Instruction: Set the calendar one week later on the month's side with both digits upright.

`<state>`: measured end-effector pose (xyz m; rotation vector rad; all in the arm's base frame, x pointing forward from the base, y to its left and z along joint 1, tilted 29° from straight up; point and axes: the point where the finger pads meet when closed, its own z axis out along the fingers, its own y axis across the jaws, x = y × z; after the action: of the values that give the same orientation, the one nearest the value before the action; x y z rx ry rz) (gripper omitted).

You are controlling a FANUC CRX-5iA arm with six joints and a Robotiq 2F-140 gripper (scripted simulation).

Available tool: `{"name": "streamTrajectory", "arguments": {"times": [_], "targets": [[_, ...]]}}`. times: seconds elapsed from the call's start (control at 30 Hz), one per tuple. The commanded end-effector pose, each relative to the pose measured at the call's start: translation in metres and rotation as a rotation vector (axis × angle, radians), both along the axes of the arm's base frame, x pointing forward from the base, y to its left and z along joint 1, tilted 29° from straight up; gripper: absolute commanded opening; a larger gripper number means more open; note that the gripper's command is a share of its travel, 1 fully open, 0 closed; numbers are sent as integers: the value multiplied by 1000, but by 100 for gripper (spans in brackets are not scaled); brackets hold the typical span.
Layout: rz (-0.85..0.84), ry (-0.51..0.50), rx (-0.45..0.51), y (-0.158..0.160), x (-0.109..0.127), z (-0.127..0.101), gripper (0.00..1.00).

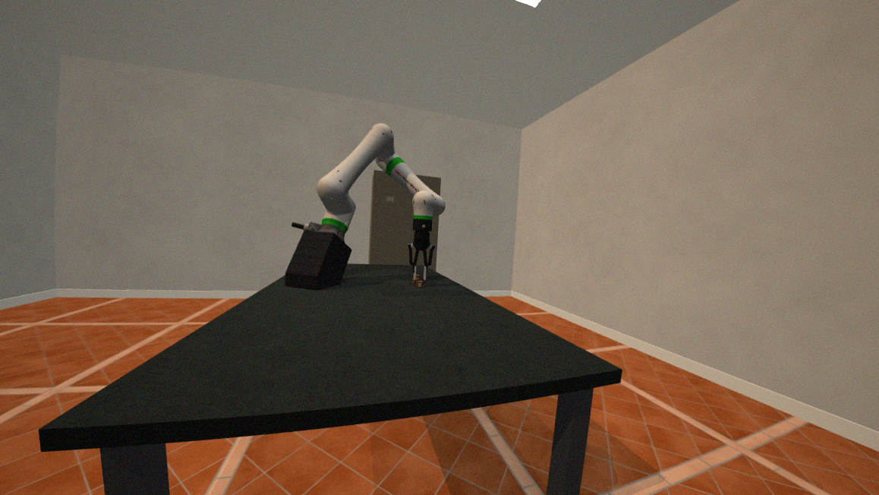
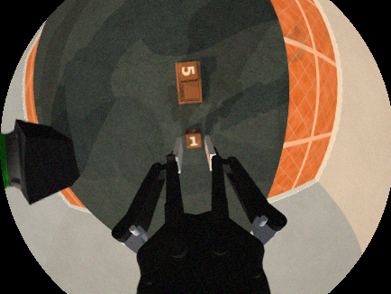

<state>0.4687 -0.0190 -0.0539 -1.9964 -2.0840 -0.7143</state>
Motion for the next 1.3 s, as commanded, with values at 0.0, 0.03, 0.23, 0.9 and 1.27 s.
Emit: {"name": "streamTrajectory", "arguments": {"times": [0.0, 0.03, 0.23, 0.9, 1.27], "targets": [[0, 0, 0, 0, 0, -1, 28], [0, 0, 0, 1, 1, -2, 28], [0, 0, 0, 3, 2, -6, 28], [0, 0, 0, 12, 6, -24, 28], [0, 0, 0, 12, 6, -24, 28]]}}
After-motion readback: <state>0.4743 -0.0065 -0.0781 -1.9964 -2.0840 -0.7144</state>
